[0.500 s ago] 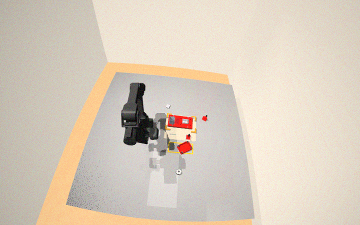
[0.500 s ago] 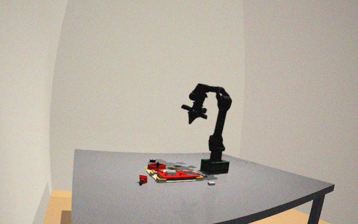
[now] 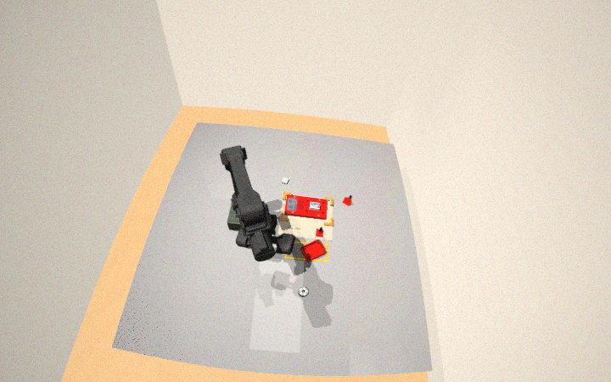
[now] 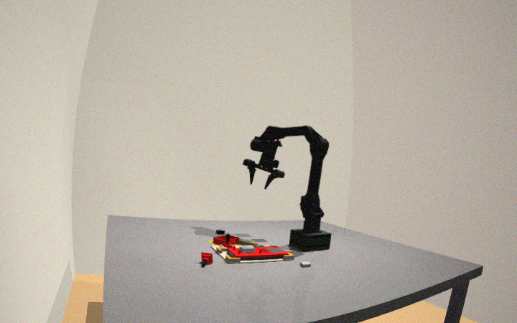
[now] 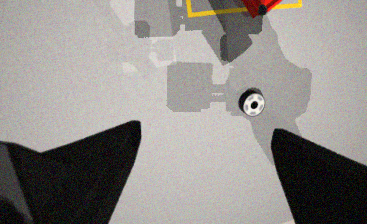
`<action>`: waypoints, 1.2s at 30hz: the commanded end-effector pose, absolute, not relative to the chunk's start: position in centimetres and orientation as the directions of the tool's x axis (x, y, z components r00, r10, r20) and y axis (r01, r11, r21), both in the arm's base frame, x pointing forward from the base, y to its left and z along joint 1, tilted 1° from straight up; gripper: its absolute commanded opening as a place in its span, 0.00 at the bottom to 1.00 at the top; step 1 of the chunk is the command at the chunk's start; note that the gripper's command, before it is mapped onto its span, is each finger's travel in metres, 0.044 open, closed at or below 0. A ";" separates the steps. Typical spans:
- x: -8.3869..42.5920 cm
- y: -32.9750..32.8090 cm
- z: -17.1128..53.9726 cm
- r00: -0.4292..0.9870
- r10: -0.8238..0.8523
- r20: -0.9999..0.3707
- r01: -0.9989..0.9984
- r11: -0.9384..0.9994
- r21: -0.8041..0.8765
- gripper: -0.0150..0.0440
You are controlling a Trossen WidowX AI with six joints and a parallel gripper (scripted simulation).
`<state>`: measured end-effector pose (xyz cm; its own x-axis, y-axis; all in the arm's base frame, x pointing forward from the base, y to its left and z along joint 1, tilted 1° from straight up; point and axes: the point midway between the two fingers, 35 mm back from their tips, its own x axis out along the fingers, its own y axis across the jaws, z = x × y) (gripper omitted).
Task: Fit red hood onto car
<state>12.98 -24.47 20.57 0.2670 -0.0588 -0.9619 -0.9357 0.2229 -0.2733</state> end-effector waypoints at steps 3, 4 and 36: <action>17.1 -24.4 18.1 0.220 -0.030 -0.975 -0.893 0.395 -0.214 1.00; 17.9 -24.2 17.5 0.211 -0.025 -0.977 -0.881 0.429 -0.201 1.00; 32.2 -15.7 6.6 0.023 -0.021 -1.000 -0.446 0.894 -0.029 1.00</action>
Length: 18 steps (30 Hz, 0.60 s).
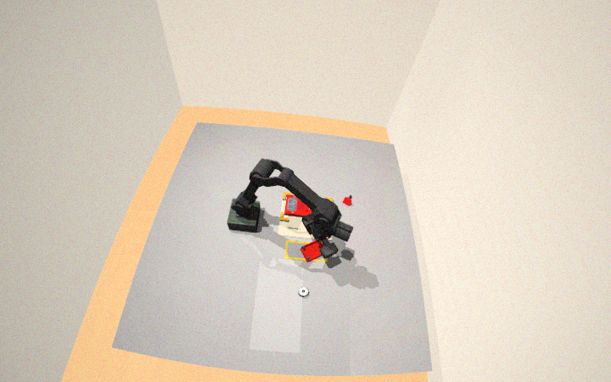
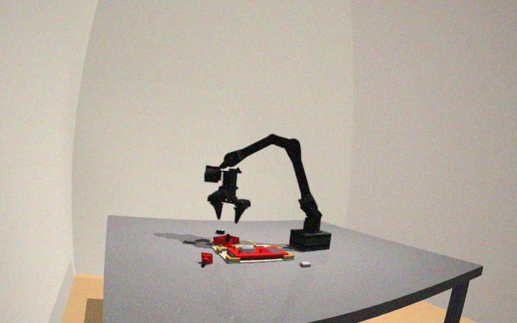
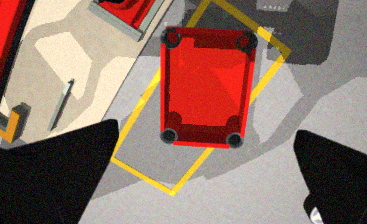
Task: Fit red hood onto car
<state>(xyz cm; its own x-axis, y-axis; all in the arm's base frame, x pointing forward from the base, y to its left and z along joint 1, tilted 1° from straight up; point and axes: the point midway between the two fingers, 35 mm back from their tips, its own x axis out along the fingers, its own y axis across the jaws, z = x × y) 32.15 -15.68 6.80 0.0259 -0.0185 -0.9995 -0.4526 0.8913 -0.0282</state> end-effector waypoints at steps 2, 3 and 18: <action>32.2 -15.7 6.5 0.023 -0.021 -1.000 -0.446 0.894 -0.029 1.00; 32.2 -15.7 6.4 0.023 -0.021 -1.000 -0.446 0.894 -0.029 1.00; 32.3 -15.7 5.3 0.023 -0.021 -1.000 -0.446 0.894 -0.029 1.00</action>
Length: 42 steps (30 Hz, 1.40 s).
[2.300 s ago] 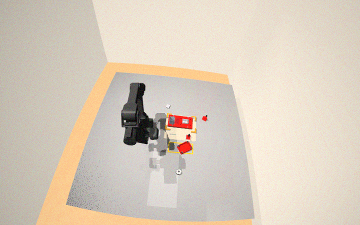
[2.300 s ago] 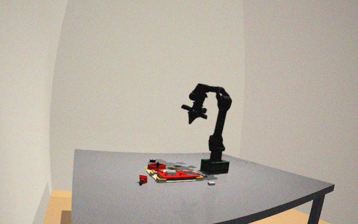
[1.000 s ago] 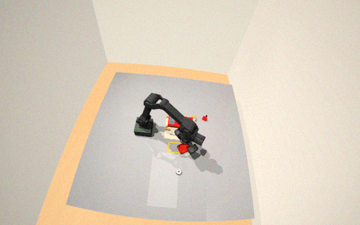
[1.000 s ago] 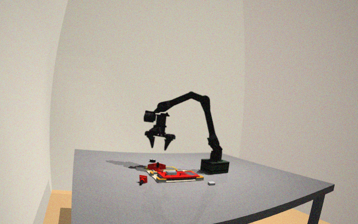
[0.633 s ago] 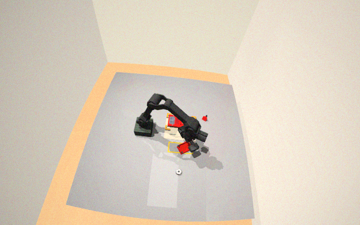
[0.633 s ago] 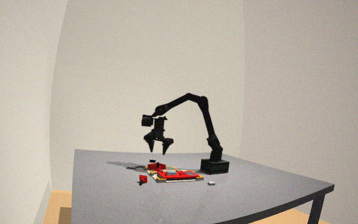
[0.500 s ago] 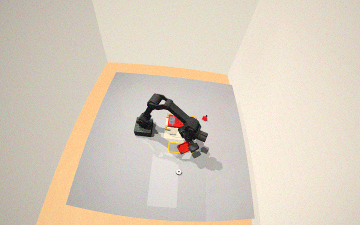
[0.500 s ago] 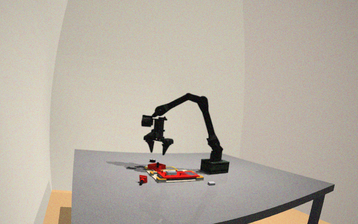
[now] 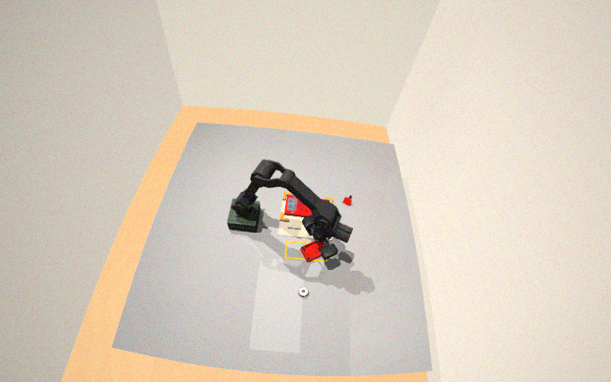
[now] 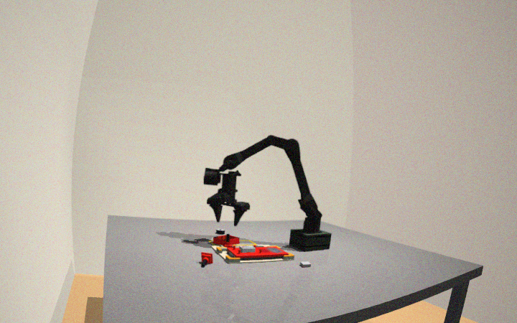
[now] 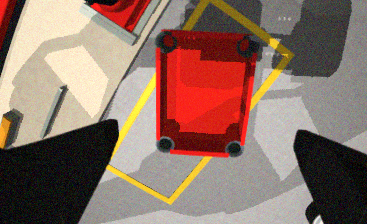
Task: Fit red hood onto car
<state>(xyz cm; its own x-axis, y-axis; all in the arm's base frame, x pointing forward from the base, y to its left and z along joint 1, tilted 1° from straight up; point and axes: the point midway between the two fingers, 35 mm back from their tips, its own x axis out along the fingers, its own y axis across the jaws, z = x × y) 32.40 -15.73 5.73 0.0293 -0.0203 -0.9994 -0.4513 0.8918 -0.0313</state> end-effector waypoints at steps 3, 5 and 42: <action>32.3 -15.7 5.1 0.023 -0.021 -1.000 -0.446 0.894 -0.029 1.00; 32.3 -15.7 5.0 0.023 -0.021 -1.000 -0.446 0.894 -0.029 1.00; 32.3 -15.8 2.4 0.023 -0.021 -1.000 -0.446 0.894 -0.029 1.00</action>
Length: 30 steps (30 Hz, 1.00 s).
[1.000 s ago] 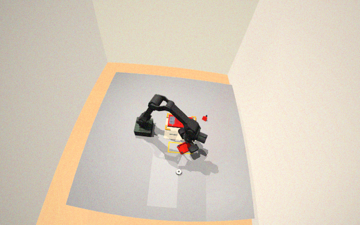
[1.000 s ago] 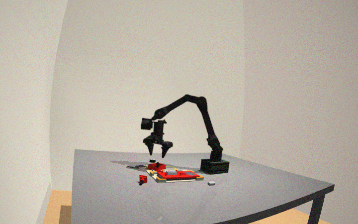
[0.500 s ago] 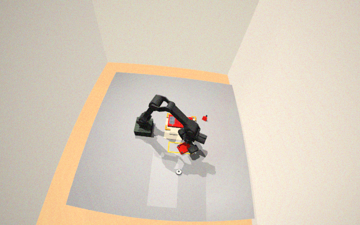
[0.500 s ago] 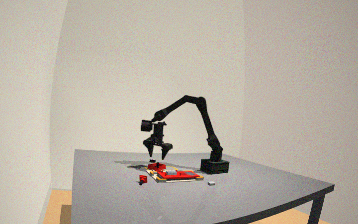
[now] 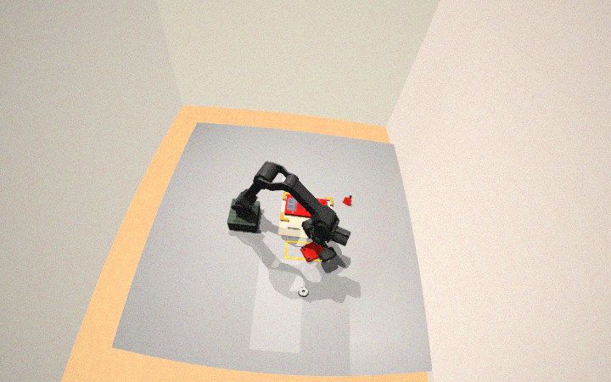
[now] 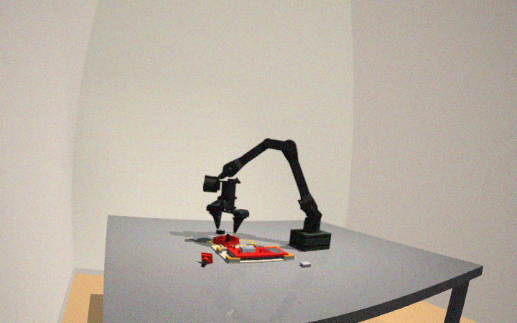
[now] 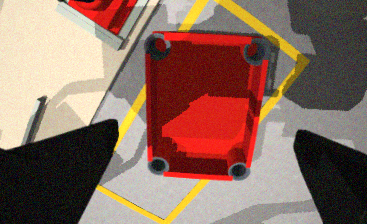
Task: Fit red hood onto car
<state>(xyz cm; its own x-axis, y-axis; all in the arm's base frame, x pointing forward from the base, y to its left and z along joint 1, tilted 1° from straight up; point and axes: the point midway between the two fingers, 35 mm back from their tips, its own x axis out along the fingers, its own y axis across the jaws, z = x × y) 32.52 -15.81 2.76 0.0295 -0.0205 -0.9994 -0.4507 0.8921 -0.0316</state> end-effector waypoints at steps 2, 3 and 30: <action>32.3 -15.8 2.2 0.023 -0.021 -1.000 -0.446 0.894 -0.029 1.00; 32.3 -15.8 2.1 0.023 -0.021 -1.000 -0.446 0.894 -0.029 1.00; 32.3 -15.8 0.6 0.023 -0.021 -1.000 -0.446 0.894 -0.029 1.00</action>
<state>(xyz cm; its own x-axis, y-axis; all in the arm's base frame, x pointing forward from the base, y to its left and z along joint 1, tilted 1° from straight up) 32.39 -15.82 0.79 0.0267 -0.0192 -0.9995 -0.4492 0.8930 -0.0291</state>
